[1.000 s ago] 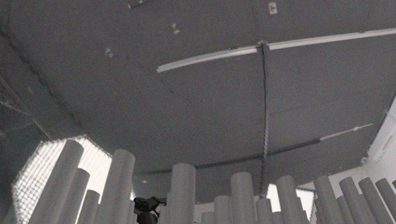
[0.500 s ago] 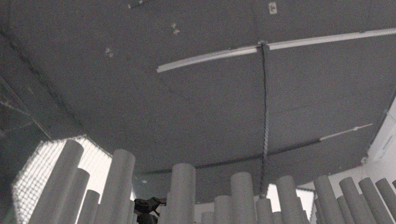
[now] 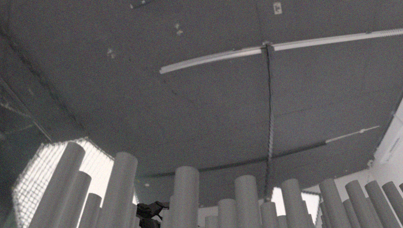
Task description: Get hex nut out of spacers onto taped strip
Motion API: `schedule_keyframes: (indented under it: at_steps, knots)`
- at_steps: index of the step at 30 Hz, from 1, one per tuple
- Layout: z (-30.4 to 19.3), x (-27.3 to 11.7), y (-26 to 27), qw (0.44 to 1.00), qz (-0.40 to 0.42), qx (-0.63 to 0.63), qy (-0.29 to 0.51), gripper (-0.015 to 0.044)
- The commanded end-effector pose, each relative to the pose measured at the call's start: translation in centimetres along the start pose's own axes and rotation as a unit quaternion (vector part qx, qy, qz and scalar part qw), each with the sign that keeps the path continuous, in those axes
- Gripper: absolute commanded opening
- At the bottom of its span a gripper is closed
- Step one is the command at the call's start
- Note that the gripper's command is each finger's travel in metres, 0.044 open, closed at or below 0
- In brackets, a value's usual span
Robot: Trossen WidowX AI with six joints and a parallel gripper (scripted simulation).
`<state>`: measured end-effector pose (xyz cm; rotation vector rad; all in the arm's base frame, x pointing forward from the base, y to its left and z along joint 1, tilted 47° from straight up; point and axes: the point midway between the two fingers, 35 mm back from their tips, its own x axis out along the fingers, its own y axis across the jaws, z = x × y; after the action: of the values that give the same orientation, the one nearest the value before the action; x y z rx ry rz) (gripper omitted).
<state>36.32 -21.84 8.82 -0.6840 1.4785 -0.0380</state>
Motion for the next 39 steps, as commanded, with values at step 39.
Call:
schedule_keyframes:
  at_steps: [39]
  knots:
    - [-3.2,-1.2,0.0,1.000,0.000,-0.001,0.000,0.0000]
